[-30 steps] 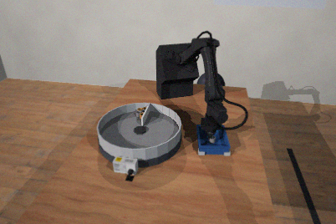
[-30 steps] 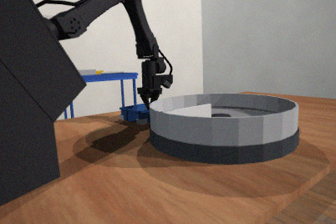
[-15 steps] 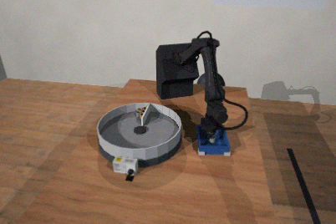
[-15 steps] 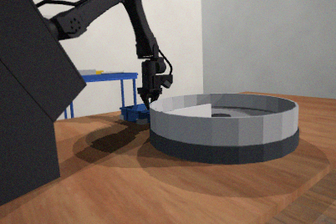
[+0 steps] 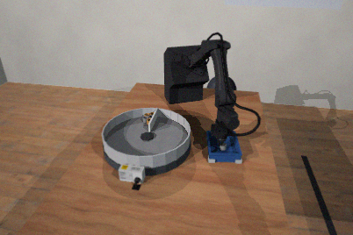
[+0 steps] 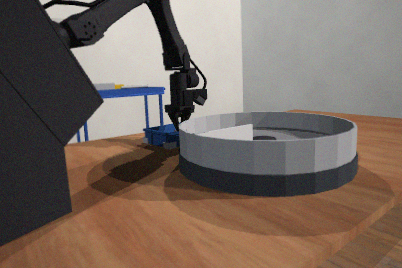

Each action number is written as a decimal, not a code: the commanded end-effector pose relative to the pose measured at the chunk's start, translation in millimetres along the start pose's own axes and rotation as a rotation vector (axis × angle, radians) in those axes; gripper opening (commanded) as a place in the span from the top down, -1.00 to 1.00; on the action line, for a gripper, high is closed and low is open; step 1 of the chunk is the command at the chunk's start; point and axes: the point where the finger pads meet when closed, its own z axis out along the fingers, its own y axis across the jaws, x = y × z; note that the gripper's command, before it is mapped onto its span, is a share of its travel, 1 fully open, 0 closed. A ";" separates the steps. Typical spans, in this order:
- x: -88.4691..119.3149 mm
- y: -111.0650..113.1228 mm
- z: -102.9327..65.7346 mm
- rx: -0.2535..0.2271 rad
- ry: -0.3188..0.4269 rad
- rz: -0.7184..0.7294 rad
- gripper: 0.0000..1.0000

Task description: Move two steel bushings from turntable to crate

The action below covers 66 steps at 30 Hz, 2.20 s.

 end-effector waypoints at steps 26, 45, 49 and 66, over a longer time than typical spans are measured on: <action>-9.4 -2.1 -6.0 -0.008 -0.033 0.000 1.00; -9.3 -2.1 -6.0 -0.008 -0.032 0.000 1.00; -5.6 -3.1 -4.4 -0.005 -0.026 0.000 1.00; -2.9 4.5 -5.1 -0.012 -0.034 -0.002 1.00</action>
